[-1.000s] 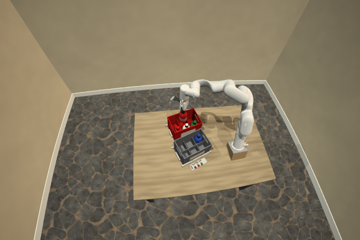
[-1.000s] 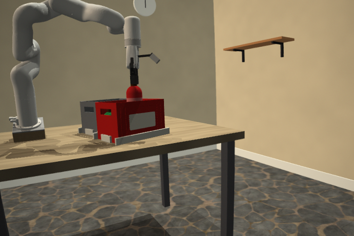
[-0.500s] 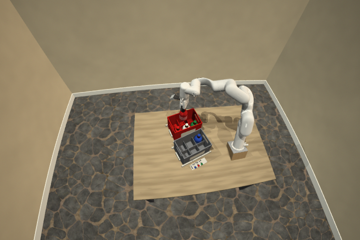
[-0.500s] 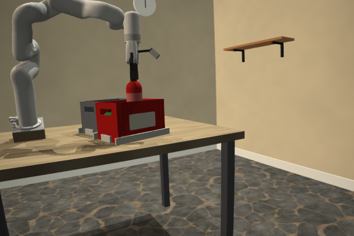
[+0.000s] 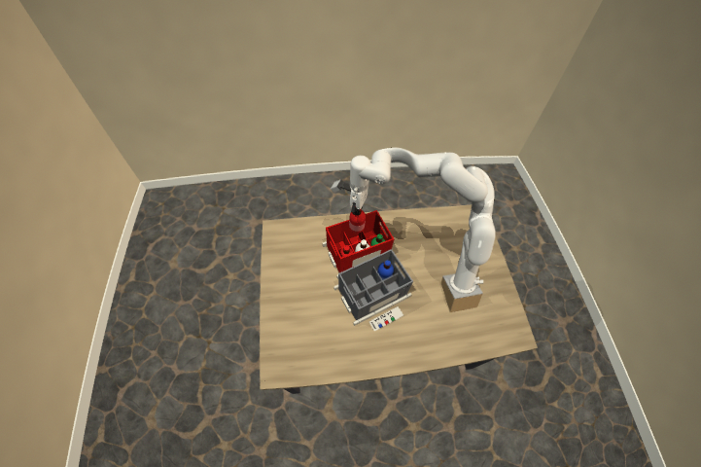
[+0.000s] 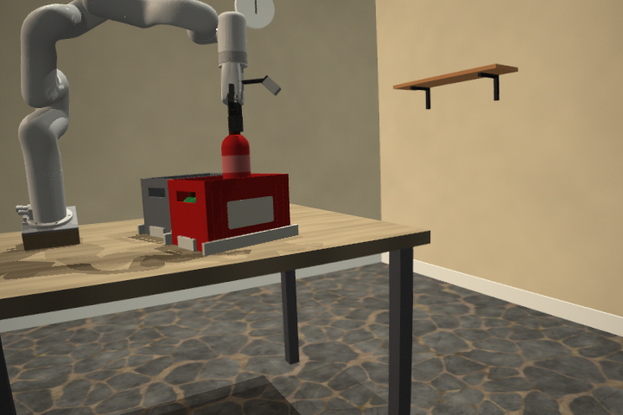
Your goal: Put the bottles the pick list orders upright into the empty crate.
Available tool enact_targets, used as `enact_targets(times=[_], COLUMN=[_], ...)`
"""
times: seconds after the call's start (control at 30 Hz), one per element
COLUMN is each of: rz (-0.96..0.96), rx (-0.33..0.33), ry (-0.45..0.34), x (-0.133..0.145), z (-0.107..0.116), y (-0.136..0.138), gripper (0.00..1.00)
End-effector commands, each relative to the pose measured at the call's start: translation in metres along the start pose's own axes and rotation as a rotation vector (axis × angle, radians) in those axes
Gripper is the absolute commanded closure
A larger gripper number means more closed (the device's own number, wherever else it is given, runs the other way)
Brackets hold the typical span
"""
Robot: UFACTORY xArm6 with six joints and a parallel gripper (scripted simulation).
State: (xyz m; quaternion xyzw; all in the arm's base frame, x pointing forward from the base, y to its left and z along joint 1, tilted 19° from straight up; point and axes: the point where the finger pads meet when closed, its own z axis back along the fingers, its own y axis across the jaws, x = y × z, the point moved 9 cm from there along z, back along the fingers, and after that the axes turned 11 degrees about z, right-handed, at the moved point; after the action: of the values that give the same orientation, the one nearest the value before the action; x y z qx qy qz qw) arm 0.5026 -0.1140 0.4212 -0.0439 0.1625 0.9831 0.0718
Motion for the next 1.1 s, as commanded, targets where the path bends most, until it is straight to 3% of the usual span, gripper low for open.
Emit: enact_targets(times=[0.0,0.37,1.07], rz=[-0.001,-0.001,-0.001], rx=[0.000,0.000,0.000], ry=[0.005,0.005,0.005], x=[0.000,0.000,0.008], z=[0.010,0.024,0.024], y=[0.000,0.000,-0.018], gripper=[1.00,1.00,1.00])
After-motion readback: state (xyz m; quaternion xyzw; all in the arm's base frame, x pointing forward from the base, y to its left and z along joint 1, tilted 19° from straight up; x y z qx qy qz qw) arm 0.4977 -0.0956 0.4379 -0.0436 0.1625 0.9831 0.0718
